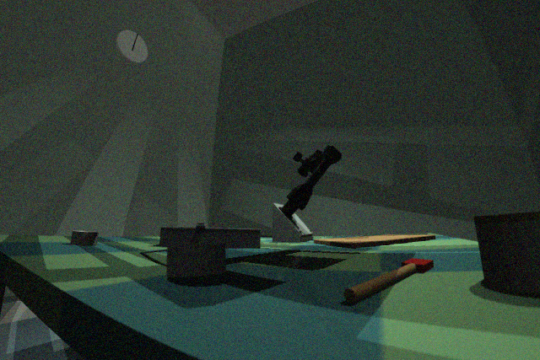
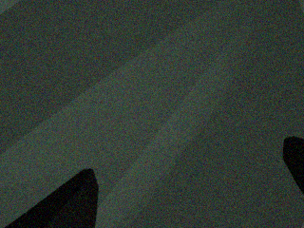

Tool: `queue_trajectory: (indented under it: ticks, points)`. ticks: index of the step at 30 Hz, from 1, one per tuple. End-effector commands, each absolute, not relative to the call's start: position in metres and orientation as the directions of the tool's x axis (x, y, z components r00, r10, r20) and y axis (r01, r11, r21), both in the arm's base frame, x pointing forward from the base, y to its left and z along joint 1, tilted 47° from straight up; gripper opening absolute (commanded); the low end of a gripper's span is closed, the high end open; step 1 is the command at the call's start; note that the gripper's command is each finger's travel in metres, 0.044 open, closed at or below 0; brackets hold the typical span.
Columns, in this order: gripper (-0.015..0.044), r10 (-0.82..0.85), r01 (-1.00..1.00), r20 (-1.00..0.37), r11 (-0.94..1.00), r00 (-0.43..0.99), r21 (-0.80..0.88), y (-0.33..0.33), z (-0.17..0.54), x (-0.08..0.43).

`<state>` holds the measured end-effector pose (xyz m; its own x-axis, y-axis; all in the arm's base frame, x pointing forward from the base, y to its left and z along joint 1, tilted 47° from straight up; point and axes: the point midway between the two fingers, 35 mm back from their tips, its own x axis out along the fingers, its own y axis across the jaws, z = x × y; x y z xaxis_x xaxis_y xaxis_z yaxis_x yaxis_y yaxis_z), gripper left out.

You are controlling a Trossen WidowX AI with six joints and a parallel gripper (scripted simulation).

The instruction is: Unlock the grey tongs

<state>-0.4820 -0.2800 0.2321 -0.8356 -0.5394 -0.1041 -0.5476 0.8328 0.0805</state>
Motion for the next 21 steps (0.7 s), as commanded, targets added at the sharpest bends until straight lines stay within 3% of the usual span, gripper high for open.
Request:
queue_trajectory:
  ticks: [1, 6, 14, 21]
  points:
    - [0.0374, -0.542, -0.551, -0.106, 0.83, -0.833, 0.083, -0.282, 0.232, -0.481]
    - [0.026, -0.612, -0.629, -0.149, 0.758, -0.777, 0.171, -0.319, 0.22, -0.453]
    - [0.026, -0.69, -0.717, -0.214, 0.621, -0.692, 0.316, -0.368, 0.197, -0.41]
    - [0.026, -0.806, -0.778, -0.303, 0.278, -0.508, 0.564, -0.433, 0.167, -0.328]
